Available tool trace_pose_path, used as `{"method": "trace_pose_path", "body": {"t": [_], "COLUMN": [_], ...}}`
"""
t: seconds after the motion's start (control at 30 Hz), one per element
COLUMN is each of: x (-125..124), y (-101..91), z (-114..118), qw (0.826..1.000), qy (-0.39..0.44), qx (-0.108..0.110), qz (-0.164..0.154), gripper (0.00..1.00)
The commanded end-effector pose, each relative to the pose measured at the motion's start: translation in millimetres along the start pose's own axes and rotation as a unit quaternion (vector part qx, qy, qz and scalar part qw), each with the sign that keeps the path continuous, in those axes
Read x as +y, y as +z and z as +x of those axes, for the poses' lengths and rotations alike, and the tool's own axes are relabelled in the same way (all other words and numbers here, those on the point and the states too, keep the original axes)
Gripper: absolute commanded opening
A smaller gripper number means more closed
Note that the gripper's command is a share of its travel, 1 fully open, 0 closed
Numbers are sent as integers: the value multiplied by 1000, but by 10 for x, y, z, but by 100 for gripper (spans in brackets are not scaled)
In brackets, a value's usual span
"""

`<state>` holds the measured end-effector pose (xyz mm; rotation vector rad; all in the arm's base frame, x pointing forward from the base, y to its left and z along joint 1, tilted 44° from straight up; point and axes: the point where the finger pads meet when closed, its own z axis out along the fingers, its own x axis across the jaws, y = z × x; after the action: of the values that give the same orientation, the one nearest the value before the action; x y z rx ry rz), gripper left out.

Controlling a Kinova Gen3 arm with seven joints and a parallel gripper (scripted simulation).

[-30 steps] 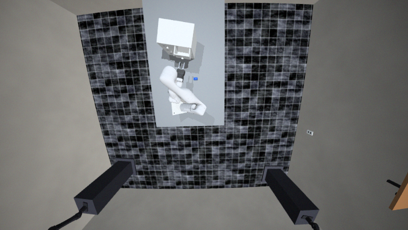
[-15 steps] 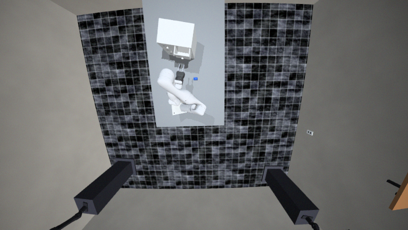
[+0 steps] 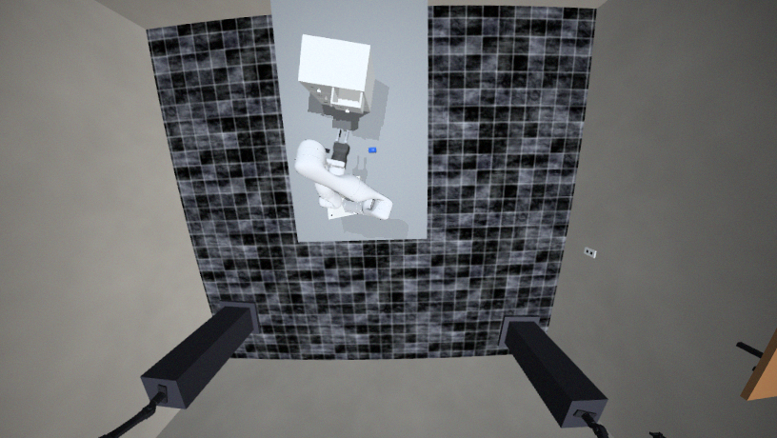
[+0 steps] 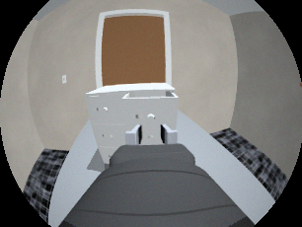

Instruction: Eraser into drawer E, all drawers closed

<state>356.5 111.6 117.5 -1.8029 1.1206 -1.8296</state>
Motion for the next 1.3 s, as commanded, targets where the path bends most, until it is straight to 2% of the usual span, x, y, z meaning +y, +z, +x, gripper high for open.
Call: {"method": "trace_pose_path", "body": {"t": [0.0,0.43,0.57,0.93,1.0,1.27], "x": [-10,-26,-43,-123,-123,-209], "y": [-9,-31,-56,-172,-172,-295], "z": [-9,-8,-8,-8,-8,-8], "qw": [1000,1000,1000,995,995,985], "qy": [0,0,0,0,0,0], "qx": [-1,-1,-1,-1,-1,-1], "qz": [1,-13,-28,-98,-98,-172], "gripper": [67,67,67,67,67,67]}}
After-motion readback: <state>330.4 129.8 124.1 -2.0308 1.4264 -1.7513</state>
